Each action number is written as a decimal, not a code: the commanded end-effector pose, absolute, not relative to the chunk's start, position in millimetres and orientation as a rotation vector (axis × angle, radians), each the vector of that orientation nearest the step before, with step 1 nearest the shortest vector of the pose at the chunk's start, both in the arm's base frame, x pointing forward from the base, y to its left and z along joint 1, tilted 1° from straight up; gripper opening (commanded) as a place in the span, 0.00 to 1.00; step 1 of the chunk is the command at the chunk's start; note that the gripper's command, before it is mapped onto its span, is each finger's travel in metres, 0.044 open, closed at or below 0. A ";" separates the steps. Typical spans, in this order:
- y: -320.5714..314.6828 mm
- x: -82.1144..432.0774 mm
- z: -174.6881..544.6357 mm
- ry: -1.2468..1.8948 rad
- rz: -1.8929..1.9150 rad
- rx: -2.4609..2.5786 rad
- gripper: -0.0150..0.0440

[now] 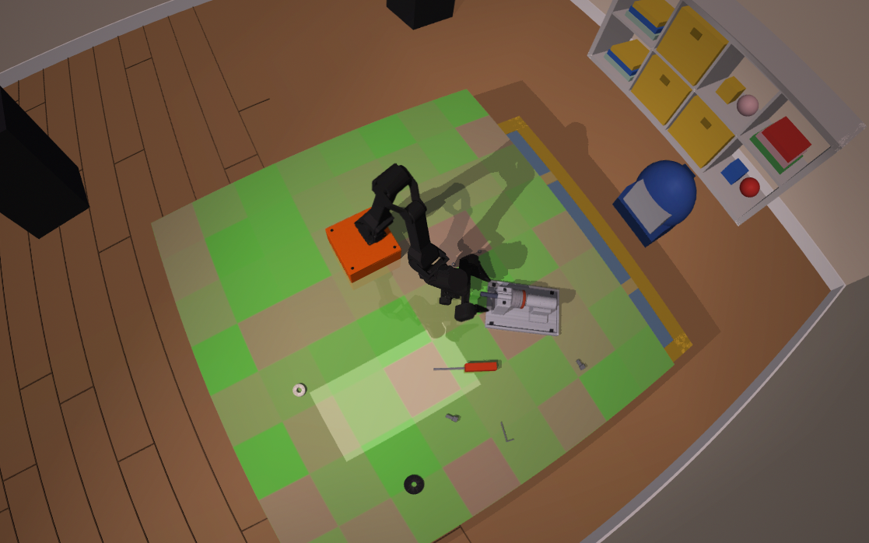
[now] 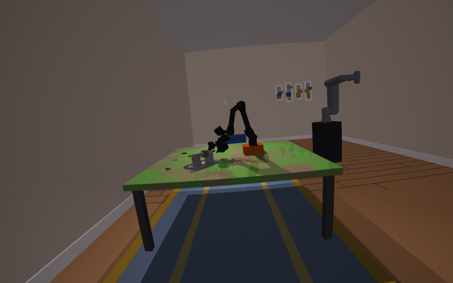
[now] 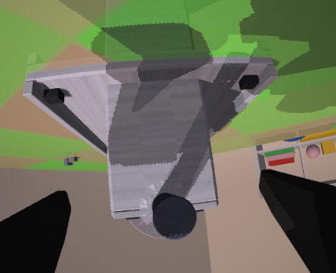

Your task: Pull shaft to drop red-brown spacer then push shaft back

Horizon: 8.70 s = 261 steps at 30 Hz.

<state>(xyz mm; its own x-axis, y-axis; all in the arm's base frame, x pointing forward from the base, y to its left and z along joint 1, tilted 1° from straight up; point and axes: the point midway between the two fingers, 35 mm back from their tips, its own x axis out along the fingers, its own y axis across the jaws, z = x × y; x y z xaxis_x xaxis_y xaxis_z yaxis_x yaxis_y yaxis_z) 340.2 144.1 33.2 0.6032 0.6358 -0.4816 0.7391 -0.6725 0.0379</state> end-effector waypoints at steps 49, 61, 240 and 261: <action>155.0 350.4 25.7 1.134 -0.641 2.598 0.60; 154.9 350.3 25.7 1.133 -0.642 2.599 0.25; 131.2 328.6 24.3 1.128 -0.648 2.600 0.25; 129.4 326.9 24.2 1.127 -0.648 2.600 0.25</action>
<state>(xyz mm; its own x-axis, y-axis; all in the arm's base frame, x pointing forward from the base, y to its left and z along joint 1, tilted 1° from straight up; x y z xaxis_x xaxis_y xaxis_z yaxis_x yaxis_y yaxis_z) 327.4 129.9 24.4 0.6054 0.6331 -0.4824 0.7355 -0.6766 0.0349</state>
